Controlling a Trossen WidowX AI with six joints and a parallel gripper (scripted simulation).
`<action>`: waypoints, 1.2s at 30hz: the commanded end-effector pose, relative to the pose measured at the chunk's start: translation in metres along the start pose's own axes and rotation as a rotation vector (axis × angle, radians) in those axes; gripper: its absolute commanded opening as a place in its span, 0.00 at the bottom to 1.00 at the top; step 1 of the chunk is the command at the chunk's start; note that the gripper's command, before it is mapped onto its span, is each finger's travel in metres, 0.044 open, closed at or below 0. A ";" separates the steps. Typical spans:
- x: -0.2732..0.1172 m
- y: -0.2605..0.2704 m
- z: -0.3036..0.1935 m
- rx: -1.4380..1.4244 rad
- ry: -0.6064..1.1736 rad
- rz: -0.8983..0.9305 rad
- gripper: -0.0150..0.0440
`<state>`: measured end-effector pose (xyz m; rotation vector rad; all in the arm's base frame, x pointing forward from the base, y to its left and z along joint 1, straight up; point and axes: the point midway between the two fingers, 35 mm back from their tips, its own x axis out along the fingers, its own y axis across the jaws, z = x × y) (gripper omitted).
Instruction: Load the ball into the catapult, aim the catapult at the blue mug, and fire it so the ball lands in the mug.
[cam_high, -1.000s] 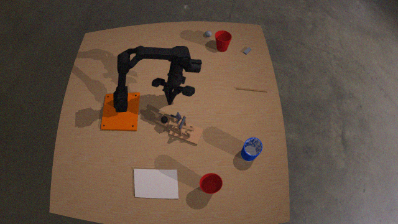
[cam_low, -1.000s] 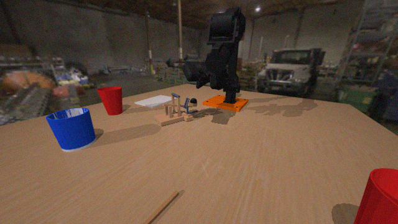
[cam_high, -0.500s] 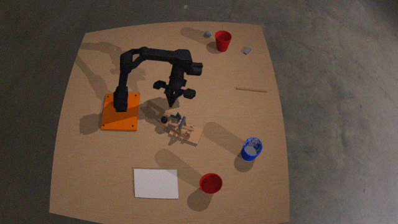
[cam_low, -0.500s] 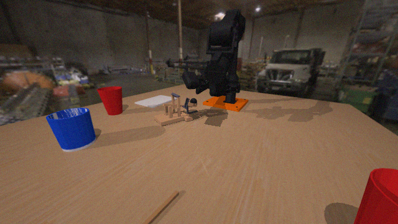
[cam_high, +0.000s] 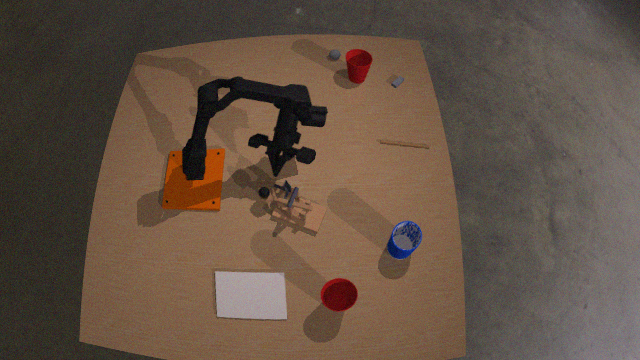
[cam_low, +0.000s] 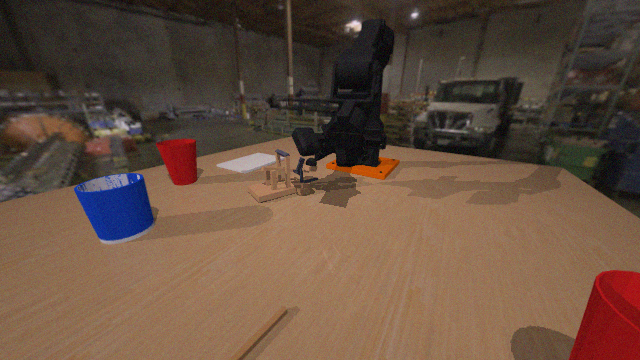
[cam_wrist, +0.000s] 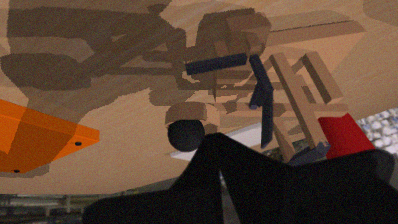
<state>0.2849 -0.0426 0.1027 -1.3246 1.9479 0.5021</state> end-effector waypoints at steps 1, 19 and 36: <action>0.007 0.002 0.004 -0.011 0.010 0.005 0.25; 0.029 0.004 0.024 -0.025 0.023 0.021 0.25; 0.058 0.010 0.048 -0.035 0.034 0.033 0.25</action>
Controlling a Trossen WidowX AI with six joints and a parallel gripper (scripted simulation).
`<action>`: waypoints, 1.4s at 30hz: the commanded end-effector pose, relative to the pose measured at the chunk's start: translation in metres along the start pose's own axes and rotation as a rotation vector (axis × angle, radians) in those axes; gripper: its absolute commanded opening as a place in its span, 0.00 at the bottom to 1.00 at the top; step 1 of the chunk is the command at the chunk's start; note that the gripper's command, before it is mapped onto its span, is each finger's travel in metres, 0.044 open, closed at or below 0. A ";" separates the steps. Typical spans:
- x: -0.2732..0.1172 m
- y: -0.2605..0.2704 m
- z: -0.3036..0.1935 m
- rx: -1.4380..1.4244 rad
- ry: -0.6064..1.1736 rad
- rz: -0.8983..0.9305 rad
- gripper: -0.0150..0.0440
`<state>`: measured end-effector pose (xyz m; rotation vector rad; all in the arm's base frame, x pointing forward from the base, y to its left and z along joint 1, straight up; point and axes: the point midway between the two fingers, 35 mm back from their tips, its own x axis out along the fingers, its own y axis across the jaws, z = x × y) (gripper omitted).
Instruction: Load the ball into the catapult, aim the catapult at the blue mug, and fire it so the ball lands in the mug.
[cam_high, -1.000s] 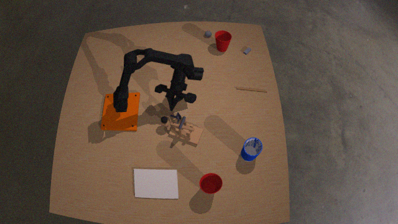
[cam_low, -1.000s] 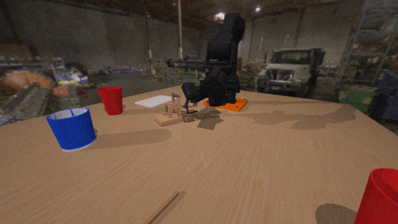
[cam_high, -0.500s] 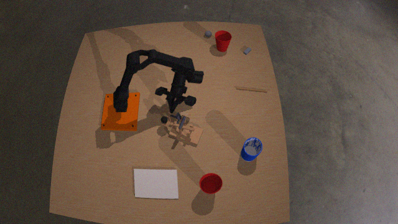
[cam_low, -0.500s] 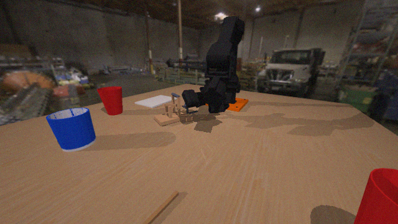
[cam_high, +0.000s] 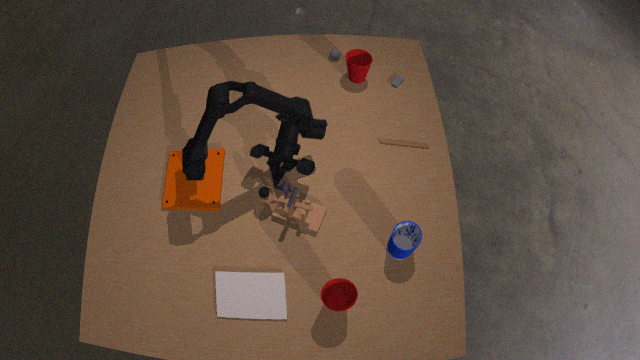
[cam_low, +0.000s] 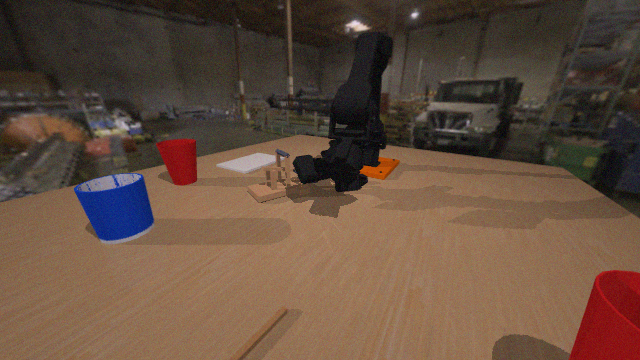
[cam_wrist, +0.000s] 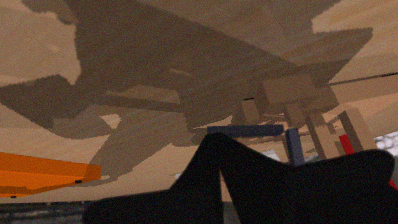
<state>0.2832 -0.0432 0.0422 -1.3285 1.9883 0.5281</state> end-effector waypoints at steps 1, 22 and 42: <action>0.014 0.004 0.011 -0.009 0.009 0.006 0.25; -0.098 -0.011 -0.025 -0.004 -0.131 -0.127 0.52; -0.094 -0.093 -0.035 0.569 -0.478 -0.058 1.00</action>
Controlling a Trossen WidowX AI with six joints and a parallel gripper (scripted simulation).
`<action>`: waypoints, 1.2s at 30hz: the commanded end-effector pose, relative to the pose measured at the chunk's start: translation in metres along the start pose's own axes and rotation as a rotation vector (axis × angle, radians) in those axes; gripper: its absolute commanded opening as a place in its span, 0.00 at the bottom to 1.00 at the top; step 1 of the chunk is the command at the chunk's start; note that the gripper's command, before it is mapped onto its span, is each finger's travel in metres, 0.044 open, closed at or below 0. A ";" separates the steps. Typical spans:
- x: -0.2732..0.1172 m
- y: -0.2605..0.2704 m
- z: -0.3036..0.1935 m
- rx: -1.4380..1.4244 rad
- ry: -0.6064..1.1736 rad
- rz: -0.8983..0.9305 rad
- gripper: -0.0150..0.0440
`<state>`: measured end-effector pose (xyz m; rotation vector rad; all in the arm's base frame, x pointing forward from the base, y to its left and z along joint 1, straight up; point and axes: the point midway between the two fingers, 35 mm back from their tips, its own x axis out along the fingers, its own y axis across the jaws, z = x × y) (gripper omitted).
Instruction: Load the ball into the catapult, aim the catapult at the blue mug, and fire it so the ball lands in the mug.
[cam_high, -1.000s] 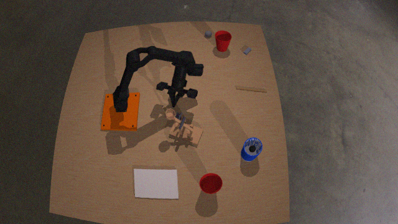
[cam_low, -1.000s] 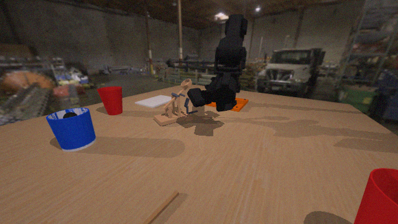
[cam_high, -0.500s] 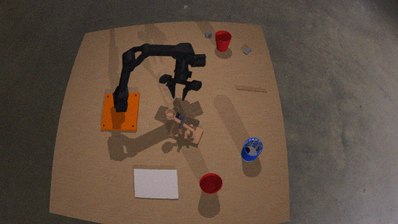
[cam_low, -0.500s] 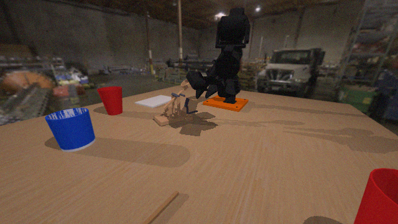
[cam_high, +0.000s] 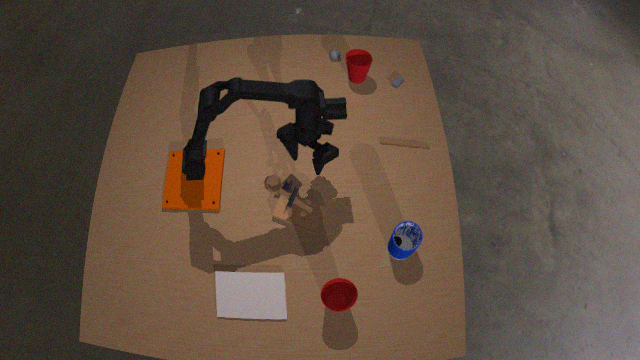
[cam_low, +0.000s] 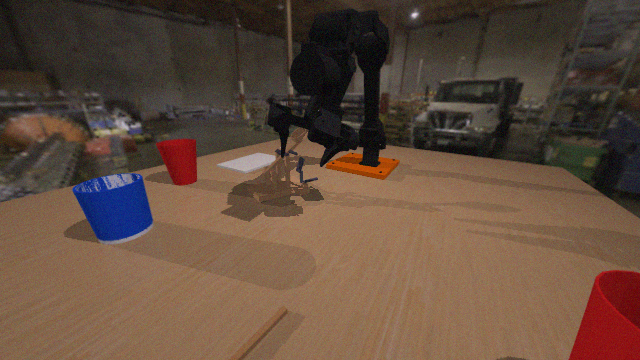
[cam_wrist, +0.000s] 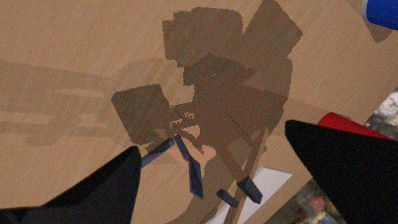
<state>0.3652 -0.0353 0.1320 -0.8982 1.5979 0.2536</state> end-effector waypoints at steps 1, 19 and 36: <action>-0.002 -0.022 0.007 0.128 -0.083 -0.004 1.00; -0.015 -0.129 0.010 0.618 -0.434 -0.024 1.00; -0.048 -0.247 -0.037 1.012 -0.811 -0.098 1.00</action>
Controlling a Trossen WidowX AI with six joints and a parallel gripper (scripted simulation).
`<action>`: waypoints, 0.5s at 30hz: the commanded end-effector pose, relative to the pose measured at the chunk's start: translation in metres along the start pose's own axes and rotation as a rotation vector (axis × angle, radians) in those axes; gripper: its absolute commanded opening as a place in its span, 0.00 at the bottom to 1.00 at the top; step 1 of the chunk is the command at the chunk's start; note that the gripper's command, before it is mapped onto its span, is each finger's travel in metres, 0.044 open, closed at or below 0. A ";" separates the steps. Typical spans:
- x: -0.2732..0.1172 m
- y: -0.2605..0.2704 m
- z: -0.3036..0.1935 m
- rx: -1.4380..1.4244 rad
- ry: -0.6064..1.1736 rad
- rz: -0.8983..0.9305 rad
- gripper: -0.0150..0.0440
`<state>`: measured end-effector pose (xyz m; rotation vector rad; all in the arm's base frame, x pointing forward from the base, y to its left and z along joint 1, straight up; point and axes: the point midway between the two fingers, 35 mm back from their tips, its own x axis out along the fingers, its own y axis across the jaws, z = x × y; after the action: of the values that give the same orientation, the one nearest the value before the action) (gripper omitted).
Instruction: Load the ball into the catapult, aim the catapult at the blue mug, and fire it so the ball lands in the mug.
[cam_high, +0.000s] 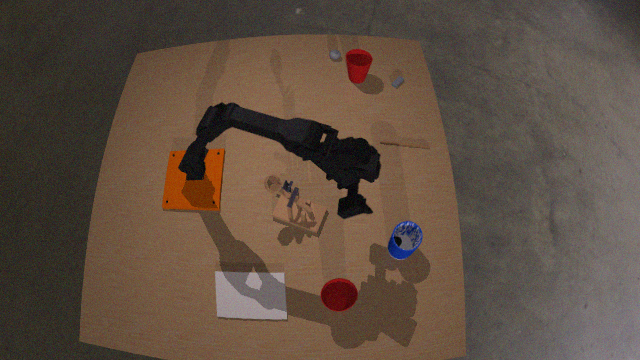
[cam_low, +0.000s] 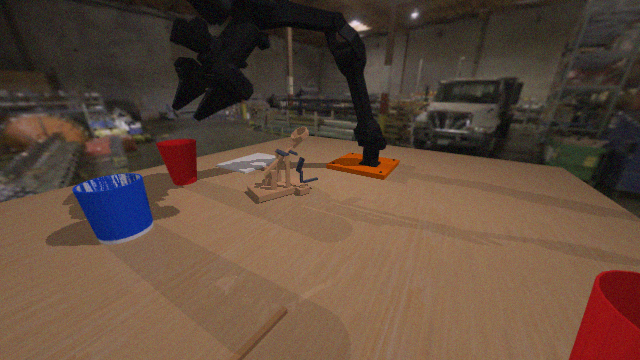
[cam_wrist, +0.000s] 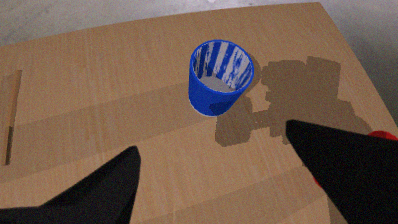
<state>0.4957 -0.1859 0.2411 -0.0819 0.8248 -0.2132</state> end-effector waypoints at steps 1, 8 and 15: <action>-0.010 -0.029 0.024 0.086 -0.111 -0.010 1.00; -0.015 -0.046 0.035 0.130 -0.169 -0.014 1.00; -0.015 -0.046 0.035 0.130 -0.169 -0.014 1.00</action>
<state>0.5033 -0.2269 0.2777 0.0127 0.6565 -0.2677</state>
